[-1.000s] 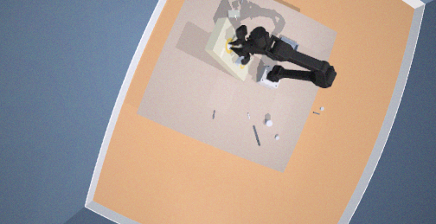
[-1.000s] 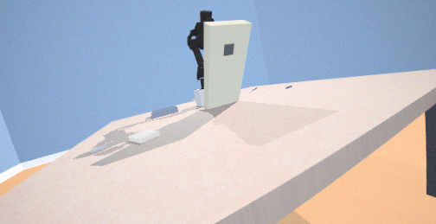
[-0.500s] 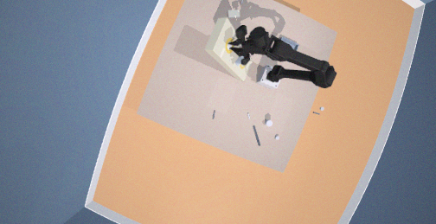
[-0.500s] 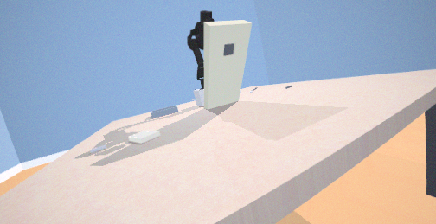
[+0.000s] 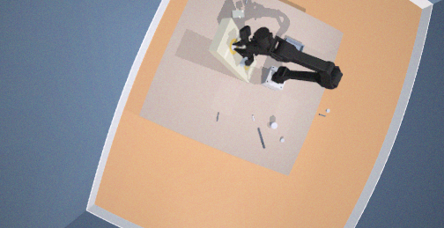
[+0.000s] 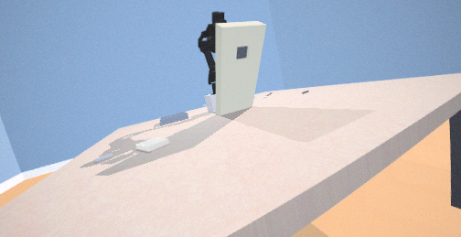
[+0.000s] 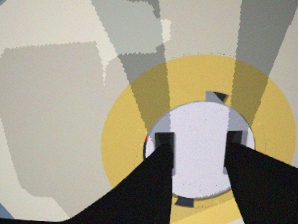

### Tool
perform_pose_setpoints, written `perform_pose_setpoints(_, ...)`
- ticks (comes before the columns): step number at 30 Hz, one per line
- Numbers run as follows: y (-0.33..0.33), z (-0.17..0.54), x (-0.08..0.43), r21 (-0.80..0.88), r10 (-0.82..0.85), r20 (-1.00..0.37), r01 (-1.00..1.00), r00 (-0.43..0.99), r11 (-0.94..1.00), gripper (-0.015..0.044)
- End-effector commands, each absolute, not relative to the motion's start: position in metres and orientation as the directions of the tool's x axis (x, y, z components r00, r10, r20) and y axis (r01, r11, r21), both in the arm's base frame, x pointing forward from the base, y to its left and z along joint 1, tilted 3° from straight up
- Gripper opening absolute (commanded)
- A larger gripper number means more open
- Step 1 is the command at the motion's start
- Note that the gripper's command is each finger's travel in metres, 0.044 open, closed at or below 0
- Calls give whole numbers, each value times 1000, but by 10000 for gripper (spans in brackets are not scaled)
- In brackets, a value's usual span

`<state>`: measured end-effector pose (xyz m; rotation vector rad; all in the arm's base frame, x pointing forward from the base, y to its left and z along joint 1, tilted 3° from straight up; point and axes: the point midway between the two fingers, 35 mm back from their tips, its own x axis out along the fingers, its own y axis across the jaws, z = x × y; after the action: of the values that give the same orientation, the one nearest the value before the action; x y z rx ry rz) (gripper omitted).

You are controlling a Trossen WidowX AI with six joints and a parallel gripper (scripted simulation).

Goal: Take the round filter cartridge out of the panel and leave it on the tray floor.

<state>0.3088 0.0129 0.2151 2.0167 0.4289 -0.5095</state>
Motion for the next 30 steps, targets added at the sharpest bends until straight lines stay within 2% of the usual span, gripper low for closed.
perform_pose_setpoints(1,12,213,312,735,83,-518,493,851,-467,113)
perform_pose_setpoints(30,13,208,321,735,83,-518,492,852,-467,113)
